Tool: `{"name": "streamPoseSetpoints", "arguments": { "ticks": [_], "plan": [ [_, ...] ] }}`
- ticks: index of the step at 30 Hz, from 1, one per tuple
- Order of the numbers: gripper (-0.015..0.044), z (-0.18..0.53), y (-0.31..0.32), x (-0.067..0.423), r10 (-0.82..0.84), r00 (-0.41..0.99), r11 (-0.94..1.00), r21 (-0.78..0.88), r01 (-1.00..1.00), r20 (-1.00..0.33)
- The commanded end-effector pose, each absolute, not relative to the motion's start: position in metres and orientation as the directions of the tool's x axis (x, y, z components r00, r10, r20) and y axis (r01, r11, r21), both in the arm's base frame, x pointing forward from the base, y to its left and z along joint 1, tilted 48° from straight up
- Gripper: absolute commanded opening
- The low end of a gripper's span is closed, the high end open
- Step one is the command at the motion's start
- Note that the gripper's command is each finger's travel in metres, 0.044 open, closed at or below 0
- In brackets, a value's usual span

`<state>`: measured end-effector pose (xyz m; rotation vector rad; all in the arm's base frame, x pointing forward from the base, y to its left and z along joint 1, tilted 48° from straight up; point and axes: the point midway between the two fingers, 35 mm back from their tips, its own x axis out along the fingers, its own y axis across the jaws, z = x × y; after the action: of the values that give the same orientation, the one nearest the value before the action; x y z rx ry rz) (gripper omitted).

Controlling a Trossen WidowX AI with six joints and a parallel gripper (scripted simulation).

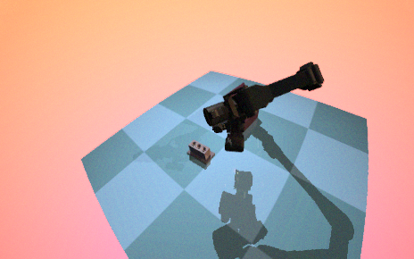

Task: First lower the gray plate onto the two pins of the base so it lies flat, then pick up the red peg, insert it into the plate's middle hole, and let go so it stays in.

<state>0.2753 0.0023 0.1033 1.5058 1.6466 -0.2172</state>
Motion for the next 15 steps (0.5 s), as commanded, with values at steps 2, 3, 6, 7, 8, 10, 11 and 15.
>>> {"name": "streamPoseSetpoints", "arguments": {
  "ticks": [2, 3, 6, 7, 8, 10, 11, 15],
  "plan": [
    [0.0, 0.097, -0.009, 0.285, 0.72, 0.113, 0.256, 0.413, 0.874, -0.685],
    [0.0, 0.095, -0.011, 0.287, 0.72, 0.113, 0.256, 0.413, 0.874, -0.685],
    [0.0, 0.09, -0.017, 0.292, 0.719, 0.113, 0.256, 0.413, 0.874, -0.685],
    [0.0, 0.089, -0.019, 0.294, 0.719, 0.113, 0.256, 0.413, 0.874, -0.686],
    [0.0, 0.087, -0.021, 0.295, 0.719, 0.113, 0.256, 0.412, 0.874, -0.686],
    [0.0, 0.083, -0.025, 0.298, 0.719, 0.113, 0.255, 0.412, 0.875, -0.686],
    [0.0, 0.082, -0.027, 0.3, 0.719, 0.113, 0.255, 0.412, 0.875, -0.686],
    [0.0, 0.074, -0.036, 0.305, 0.719, 0.113, 0.255, 0.411, 0.875, -0.686]
  ]
}}
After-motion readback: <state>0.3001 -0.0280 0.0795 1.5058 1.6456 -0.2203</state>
